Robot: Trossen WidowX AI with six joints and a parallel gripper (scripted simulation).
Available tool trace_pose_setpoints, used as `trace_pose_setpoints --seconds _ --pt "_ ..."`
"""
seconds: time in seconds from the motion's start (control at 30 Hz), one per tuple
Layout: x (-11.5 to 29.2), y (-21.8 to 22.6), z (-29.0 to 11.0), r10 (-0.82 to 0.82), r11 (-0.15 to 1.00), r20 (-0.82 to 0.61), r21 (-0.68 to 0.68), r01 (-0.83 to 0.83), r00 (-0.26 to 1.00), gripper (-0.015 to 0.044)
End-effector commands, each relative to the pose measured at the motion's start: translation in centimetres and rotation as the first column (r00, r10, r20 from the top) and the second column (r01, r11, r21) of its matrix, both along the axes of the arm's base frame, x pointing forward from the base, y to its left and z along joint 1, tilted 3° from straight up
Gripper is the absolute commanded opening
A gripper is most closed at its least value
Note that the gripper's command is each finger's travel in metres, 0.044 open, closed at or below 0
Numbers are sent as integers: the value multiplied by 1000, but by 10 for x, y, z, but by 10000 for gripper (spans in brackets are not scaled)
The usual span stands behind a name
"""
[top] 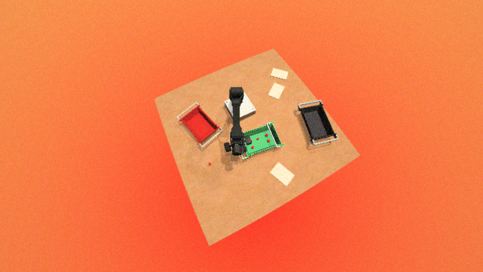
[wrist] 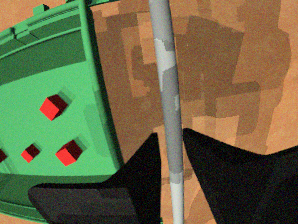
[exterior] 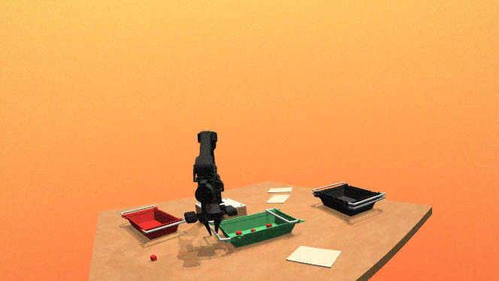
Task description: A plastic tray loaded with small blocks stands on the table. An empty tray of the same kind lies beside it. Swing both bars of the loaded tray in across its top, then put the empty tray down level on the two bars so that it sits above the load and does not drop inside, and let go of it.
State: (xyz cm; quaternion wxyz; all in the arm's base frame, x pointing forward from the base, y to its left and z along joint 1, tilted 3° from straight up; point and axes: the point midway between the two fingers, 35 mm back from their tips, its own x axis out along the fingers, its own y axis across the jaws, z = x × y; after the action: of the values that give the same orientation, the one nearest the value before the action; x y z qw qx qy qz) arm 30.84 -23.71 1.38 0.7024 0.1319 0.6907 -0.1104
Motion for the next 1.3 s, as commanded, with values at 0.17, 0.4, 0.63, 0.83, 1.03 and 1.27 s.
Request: trace_pose_setpoints --seconds 0.17,0.4,0.63,0.83,1.03,1.27 --pt "0 2 -2 -6 1000 -3 1 6 1000 88" --pt "5 16 23 -6 1000 -3 2 6 1000 88" --pt "11 34 30 -6 1000 -3 4 6 1000 88" --pt "19 55 26 -6 1000 -2 5 6 1000 88" --pt "25 72 10 -6 1000 -2 6 6 1000 88" --pt "26 69 29 -6 1000 -1 6 6 1000 88"
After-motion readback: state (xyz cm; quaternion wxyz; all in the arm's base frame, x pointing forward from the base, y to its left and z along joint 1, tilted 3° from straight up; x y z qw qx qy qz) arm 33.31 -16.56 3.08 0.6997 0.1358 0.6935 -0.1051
